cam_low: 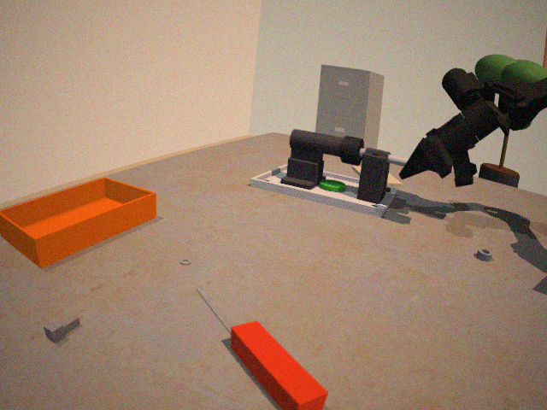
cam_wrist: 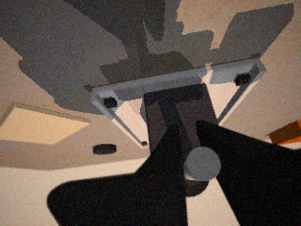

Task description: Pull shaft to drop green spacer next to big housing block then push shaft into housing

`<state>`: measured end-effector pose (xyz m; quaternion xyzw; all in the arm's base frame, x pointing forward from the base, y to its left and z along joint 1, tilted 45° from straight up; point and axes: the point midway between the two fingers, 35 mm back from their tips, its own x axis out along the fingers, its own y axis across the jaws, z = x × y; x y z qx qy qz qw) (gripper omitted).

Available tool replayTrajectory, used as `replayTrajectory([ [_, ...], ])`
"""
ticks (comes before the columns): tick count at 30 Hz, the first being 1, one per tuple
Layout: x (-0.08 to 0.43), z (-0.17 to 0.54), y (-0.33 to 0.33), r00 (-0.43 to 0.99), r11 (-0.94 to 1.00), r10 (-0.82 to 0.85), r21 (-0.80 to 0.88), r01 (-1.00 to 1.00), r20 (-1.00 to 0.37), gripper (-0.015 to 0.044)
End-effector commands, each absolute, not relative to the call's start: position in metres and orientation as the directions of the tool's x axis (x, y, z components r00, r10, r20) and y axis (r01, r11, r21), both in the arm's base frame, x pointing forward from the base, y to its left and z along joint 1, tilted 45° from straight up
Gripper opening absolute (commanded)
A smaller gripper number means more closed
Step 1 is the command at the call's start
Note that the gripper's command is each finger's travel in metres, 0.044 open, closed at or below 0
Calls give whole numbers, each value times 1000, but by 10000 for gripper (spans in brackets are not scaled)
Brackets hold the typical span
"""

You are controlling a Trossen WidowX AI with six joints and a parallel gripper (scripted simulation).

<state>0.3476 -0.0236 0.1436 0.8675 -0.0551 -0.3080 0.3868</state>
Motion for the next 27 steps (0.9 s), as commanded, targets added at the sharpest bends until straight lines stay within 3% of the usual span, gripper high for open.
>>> replayTrajectory([
  [1,351,145,-23,806,-697,-332,704,141,-490,0],
  [27,358,145,-21,806,-697,-332,704,140,-490,0],
])
